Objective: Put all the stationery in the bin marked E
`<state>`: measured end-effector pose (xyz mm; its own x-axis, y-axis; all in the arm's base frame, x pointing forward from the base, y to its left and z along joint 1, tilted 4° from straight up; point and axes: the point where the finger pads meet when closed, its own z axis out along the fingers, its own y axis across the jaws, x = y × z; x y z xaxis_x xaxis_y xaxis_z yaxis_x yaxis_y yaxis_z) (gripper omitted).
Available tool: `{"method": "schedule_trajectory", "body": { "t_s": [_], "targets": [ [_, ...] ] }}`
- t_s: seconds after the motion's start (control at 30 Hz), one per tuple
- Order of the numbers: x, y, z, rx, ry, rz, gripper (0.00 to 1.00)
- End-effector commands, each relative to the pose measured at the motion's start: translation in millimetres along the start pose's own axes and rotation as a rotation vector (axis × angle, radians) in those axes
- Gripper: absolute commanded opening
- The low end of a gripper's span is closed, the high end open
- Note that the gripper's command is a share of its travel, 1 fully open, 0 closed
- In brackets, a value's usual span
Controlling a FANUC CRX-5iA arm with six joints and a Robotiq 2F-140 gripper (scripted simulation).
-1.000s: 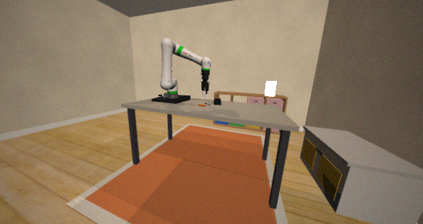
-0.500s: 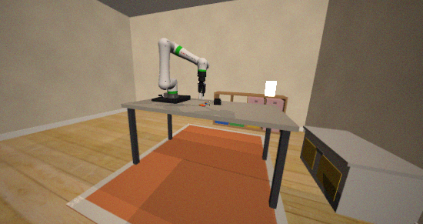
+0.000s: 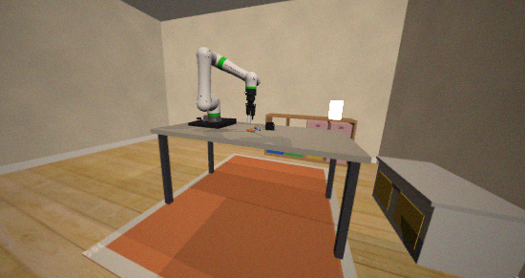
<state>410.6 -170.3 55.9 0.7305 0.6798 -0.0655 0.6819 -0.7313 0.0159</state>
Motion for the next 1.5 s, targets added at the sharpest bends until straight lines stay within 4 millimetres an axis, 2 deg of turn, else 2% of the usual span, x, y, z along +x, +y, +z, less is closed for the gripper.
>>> {"method": "schedule_trajectory", "body": {
  "t_s": [0.0, 0.33, 0.73, 0.9, 1.47],
  "targets": [
    [1, 0, 0, 0.000, 0.000, 0.000, 0.33],
    [1, 0, 0, 0.000, 0.000, 0.000, 0.33],
    [1, 0, 48, 0.000, 0.000, 0.000, 0.33],
    [1, 0, 58, 0.000, 0.000, 0.000, 0.33],
    [1, 0, 70, 0.000, 0.000, 0.000, 0.33]
  ]
}}
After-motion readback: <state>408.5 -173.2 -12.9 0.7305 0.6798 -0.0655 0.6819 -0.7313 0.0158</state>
